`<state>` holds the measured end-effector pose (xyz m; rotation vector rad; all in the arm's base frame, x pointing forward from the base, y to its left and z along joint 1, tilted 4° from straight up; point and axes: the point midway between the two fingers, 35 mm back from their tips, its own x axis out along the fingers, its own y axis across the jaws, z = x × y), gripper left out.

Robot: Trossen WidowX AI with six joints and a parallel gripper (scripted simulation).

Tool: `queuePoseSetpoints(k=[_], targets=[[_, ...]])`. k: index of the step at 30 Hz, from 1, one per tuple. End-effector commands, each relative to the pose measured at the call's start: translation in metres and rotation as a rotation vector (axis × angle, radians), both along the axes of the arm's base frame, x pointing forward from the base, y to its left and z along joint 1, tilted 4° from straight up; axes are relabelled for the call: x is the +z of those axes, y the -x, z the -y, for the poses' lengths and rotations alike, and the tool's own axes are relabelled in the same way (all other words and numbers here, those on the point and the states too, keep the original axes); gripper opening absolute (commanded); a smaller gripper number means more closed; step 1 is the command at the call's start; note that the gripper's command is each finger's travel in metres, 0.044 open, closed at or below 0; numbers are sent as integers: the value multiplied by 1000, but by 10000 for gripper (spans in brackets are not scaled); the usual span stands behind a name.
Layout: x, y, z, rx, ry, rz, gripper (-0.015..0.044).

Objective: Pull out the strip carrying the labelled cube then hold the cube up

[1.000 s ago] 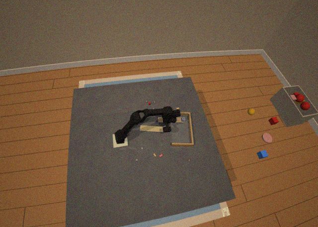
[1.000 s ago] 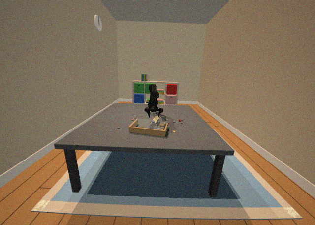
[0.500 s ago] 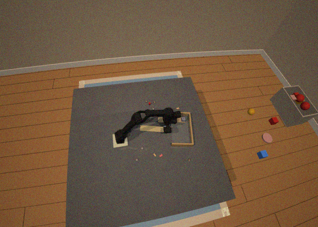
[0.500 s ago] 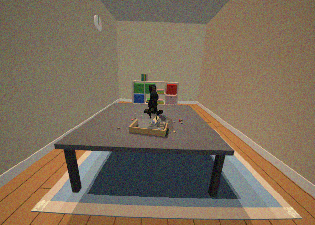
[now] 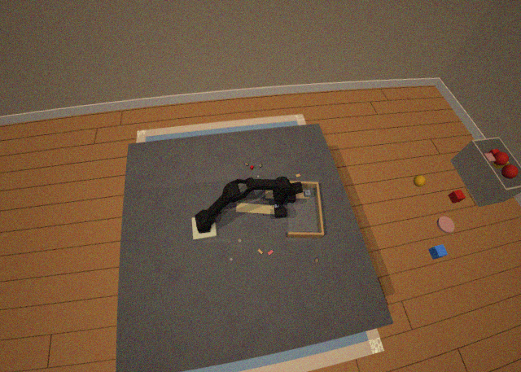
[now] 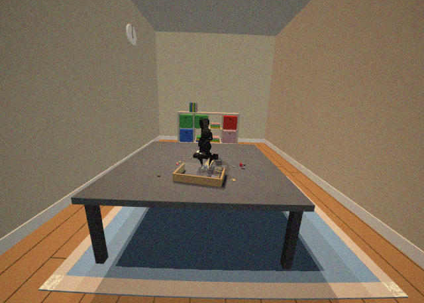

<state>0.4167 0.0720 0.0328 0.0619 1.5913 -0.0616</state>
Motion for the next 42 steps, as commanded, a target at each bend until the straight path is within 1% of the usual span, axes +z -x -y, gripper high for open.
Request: queuePoseSetpoints(k=[1,9,13,20,24,39,42], targets=[[-8,0,1,3,4,0,250],[-15,1,1,3,4,0,250],[-13,1,0,0,1,-3,145],[-13,1,0,0,1,-3,98],[-11,3,1,0,1,-3,0],[29,57,10,3,5,-5,0],[30,59,10,3,5,-6,0]])
